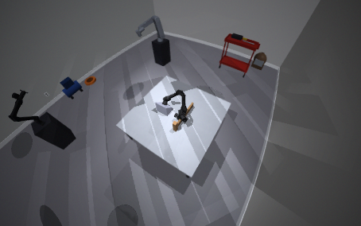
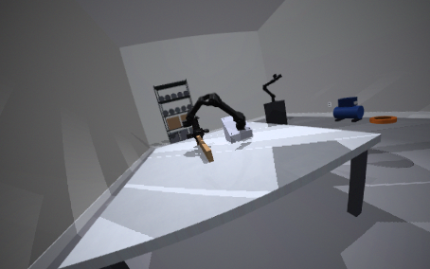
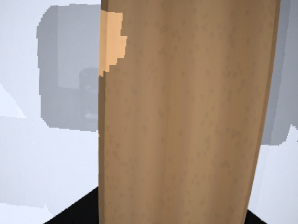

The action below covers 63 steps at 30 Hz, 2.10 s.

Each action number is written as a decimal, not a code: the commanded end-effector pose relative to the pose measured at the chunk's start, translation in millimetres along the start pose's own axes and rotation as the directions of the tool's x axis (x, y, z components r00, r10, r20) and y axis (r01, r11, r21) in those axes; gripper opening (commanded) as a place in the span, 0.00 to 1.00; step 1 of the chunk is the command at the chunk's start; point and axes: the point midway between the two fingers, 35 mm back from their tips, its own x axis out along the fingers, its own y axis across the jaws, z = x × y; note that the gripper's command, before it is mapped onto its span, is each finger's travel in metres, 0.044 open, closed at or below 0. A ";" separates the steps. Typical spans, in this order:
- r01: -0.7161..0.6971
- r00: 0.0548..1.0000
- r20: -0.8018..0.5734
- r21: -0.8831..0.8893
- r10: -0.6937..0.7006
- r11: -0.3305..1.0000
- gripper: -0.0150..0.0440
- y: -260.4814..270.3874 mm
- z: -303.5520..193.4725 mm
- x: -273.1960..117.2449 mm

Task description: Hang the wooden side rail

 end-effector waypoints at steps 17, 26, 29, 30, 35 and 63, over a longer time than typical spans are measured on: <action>0.011 1.000 -0.005 0.006 -0.011 1.000 0.25 -0.1 -6.3 -4.3; 0.011 1.000 -0.005 0.006 -0.011 1.000 0.25 0.3 -7.3 -5.3; 0.011 1.000 -0.005 0.006 -0.011 1.000 0.25 0.6 -7.6 -5.1; 0.011 1.000 -0.005 0.006 -0.011 1.000 0.25 0.7 -7.7 -5.0; 0.011 1.000 -0.005 0.006 -0.011 1.000 0.25 1.0 -8.2 -4.4; 0.011 1.000 -0.005 0.005 -0.011 1.000 0.25 1.1 -11.0 -4.8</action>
